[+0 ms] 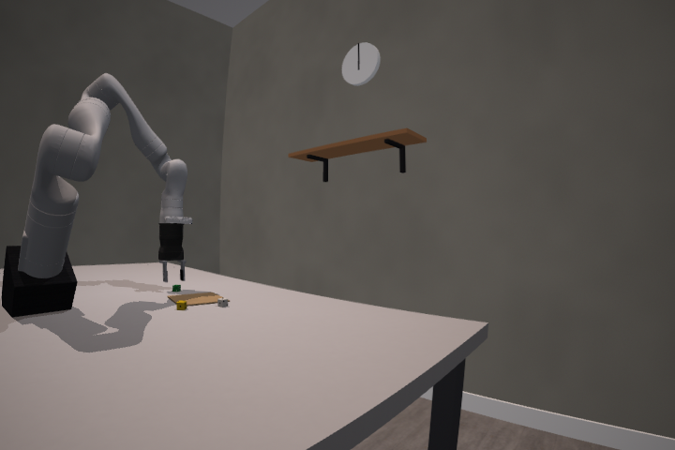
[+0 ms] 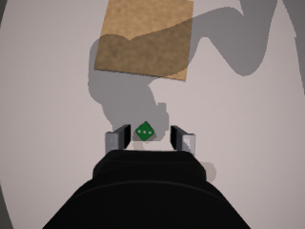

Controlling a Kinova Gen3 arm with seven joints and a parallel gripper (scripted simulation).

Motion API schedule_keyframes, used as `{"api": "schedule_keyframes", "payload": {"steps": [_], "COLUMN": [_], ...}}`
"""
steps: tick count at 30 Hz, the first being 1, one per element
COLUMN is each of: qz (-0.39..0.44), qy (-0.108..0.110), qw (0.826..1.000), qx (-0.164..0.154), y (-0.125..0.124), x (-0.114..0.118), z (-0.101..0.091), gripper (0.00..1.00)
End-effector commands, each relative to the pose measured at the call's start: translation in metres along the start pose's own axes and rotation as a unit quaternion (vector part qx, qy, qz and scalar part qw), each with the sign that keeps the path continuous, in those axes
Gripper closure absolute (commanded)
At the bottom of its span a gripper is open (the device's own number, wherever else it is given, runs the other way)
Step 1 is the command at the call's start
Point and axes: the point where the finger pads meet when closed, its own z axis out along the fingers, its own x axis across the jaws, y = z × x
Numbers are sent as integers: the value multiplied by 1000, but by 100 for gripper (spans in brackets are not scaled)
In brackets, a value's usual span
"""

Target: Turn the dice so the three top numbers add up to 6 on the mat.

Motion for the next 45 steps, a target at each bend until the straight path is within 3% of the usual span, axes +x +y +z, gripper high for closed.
{"api": "schedule_keyframes", "payload": {"steps": [1,11,45], "qz": [-5,-5,-5], "qy": [-3,-3,-3], "qw": [1000,1000,1000], "qx": [2,2,2], "y": [10,26,27], "x": [-5,-11,-11], "z": [1,1,1], "gripper": [0,0,0]}}
